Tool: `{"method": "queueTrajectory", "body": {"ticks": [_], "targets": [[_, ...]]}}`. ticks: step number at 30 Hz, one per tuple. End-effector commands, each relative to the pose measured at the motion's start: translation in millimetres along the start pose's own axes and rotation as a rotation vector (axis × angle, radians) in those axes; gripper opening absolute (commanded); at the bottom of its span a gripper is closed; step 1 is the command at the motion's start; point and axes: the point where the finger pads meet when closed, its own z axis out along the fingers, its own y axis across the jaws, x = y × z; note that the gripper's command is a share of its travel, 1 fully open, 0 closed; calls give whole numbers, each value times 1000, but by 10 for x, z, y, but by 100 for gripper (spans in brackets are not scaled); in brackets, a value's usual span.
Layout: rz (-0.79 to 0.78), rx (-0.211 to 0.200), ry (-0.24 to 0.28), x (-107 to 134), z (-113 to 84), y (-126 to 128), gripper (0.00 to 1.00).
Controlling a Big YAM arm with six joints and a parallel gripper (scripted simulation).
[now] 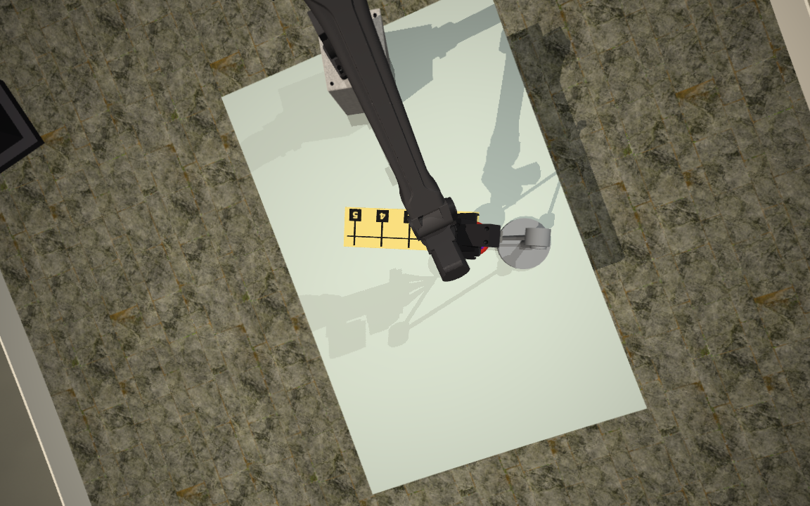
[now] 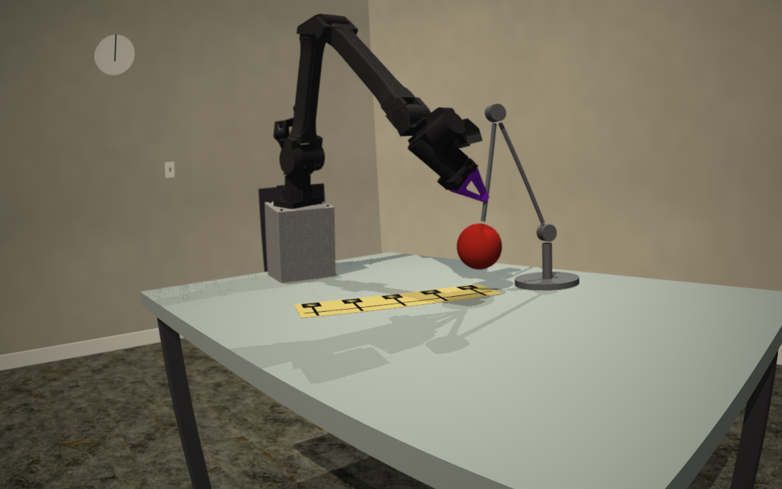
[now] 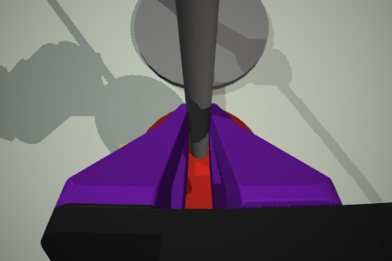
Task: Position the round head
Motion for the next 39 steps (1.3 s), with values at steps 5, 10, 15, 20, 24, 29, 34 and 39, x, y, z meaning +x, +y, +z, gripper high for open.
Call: {"method": "queueTrajectory", "body": {"ticks": [5, 10, 15, 20, 24, 29, 34, 39], "targets": [[-5, 1, -7, -45, -21, -13, 0], [-6, 3, -6, -45, -21, -17, 0], [-6, 5, -6, -45, -21, -20, 0], [-7, 6, -6, -45, -21, -23, 0], [-7, 5, -7, 10, -60, -24, 0], [-7, 4, -9, 102, -125, -25, 0], [-7, 3, -11, 194, -190, -26, 0], [-7, 2, -13, 233, -220, -27, 0]]}}
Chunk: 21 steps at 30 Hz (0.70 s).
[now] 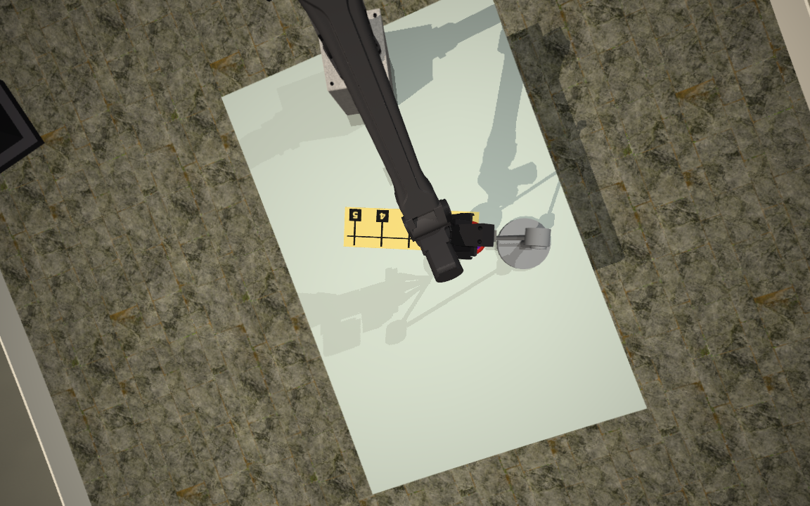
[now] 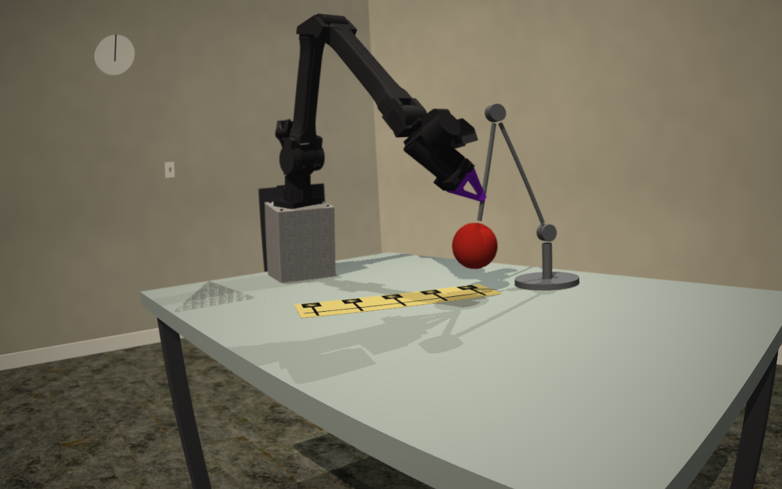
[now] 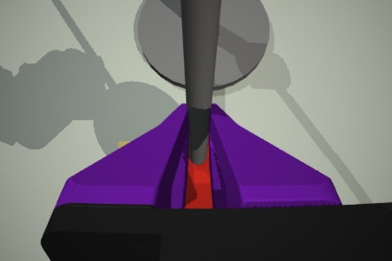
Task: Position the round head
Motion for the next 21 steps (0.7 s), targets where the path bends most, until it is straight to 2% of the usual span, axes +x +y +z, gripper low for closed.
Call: {"method": "queueTrajectory", "body": {"ticks": [1, 21], "targets": [[14, 15, 16, 193, -169, -22, 0], [-5, 2, 3, 220, -231, -38, 0]]}}
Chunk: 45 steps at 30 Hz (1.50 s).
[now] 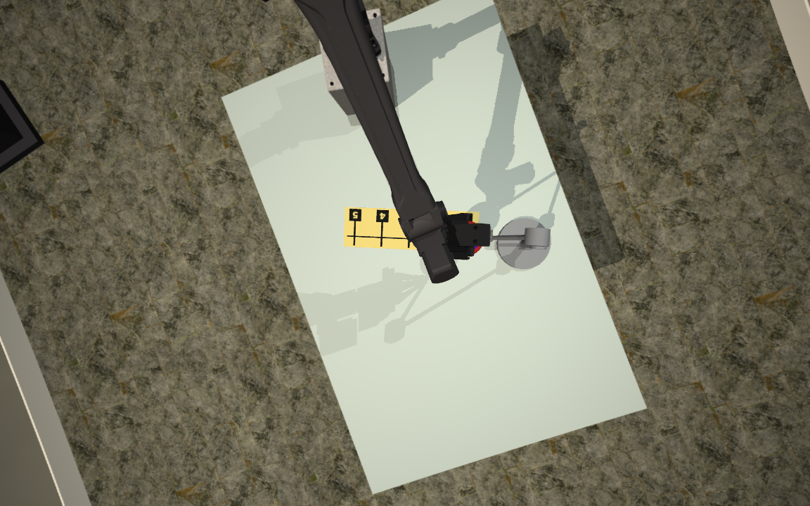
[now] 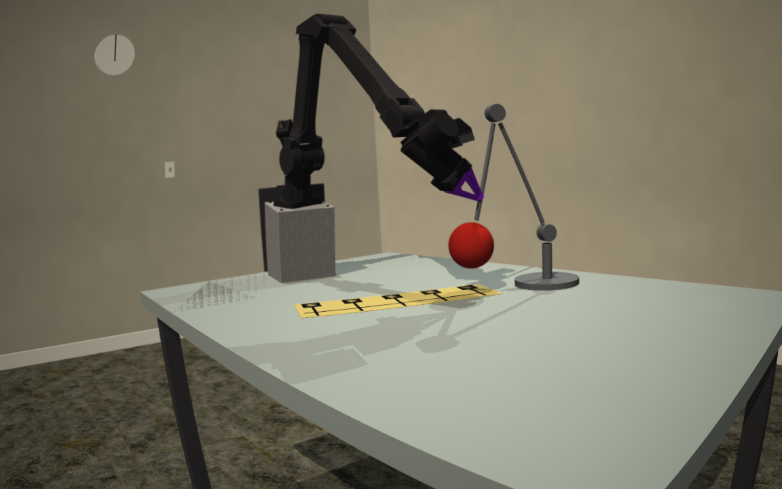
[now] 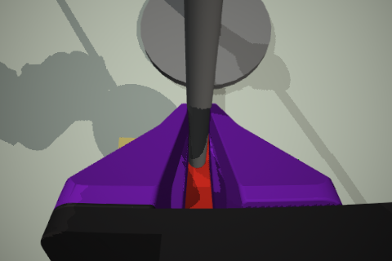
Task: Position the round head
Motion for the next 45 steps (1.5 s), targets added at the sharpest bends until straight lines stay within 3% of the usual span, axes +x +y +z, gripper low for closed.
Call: {"method": "queueTrajectory", "body": {"ticks": [1, 12, 45], "targets": [[12, 15, 16, 190, -187, -34, 0], [2, 8, 9, 205, -210, -36, 0], [23, 18, 31, 558, -486, -51, 0]]}}
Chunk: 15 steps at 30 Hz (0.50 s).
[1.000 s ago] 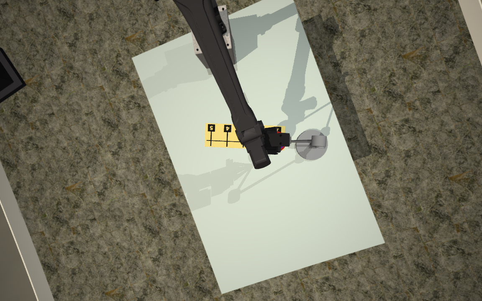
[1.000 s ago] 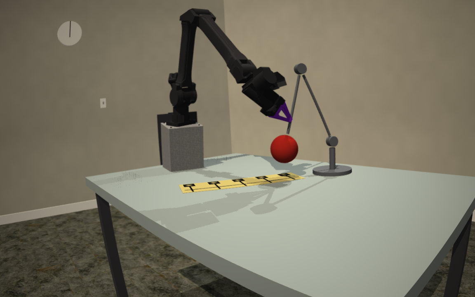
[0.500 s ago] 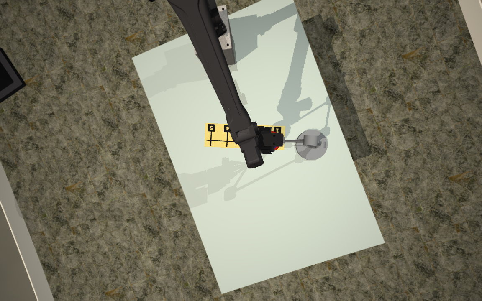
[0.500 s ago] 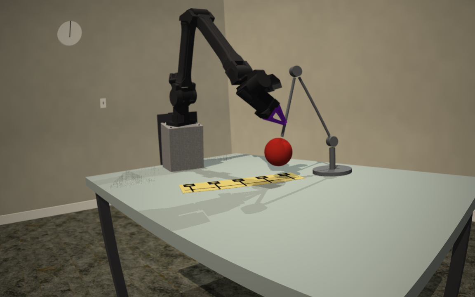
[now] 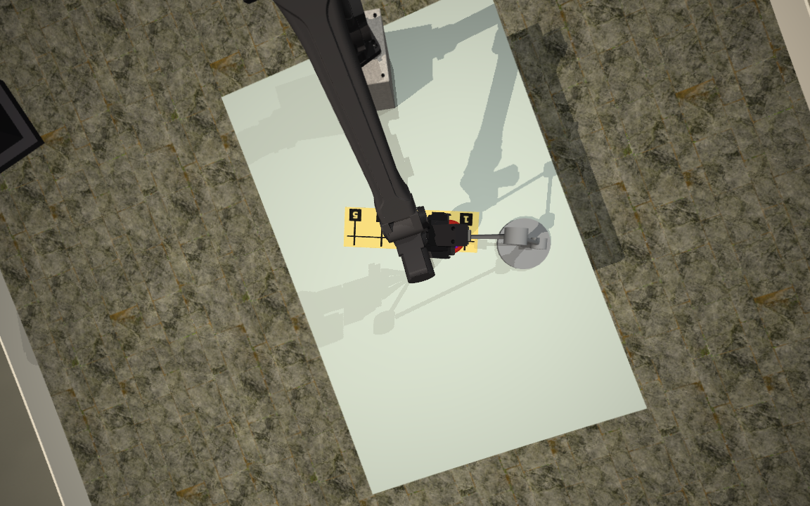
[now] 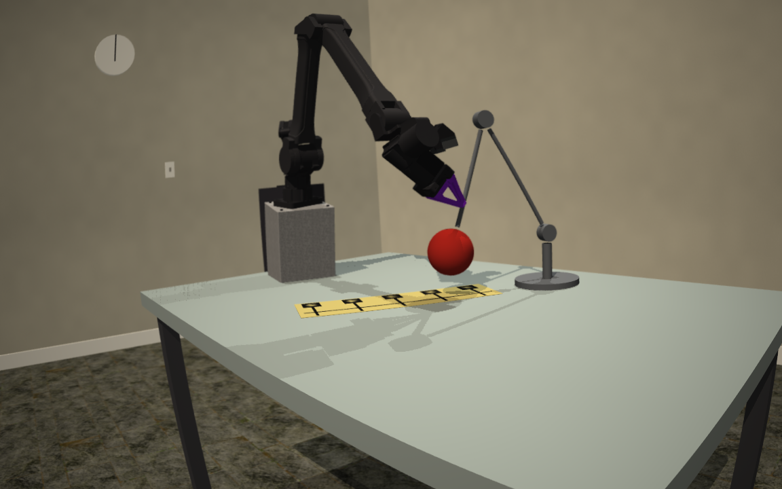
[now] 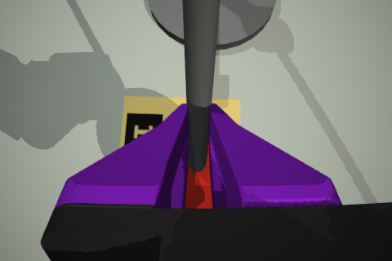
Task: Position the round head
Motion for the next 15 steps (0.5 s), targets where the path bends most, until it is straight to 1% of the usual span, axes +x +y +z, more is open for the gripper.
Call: {"method": "queueTrajectory", "body": {"ticks": [1, 15], "targets": [[17, 35, 18, 202, -236, -72, 0], [17, 35, 18, 124, -178, -77, 0]]}}
